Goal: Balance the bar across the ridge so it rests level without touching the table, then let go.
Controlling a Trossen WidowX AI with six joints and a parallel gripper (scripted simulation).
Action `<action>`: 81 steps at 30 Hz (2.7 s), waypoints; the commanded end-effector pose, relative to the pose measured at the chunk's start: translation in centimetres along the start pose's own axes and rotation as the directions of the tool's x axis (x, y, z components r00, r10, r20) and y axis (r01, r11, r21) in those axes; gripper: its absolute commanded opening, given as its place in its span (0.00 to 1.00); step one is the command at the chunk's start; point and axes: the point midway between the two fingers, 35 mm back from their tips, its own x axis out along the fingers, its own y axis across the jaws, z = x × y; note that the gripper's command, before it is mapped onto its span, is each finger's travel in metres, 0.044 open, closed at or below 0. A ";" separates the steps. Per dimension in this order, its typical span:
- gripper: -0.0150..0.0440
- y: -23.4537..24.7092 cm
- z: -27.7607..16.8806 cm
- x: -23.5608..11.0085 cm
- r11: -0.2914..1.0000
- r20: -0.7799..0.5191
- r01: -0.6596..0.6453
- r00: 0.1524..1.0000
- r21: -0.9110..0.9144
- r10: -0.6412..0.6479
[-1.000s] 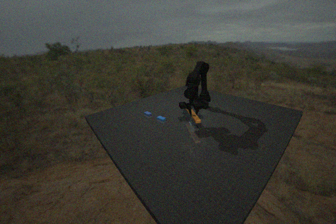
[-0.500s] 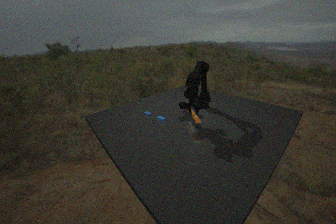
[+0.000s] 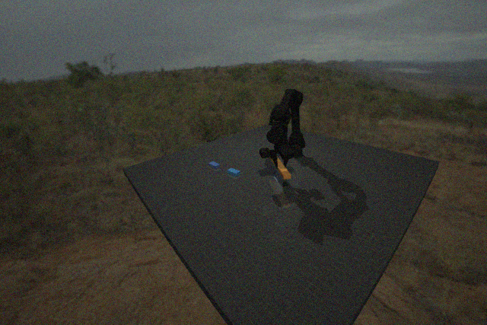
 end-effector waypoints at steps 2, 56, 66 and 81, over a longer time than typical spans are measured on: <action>0.25 0.0 0.0 0.0 1.000 0.000 0.000 1.000 0.000 0.000; 0.54 0.0 0.0 0.0 1.000 0.000 0.000 1.000 0.000 0.000; 0.55 0.0 0.0 0.0 1.000 0.000 0.000 1.000 0.000 0.000; 0.70 0.0 0.0 0.0 1.000 0.000 0.000 1.000 0.000 0.000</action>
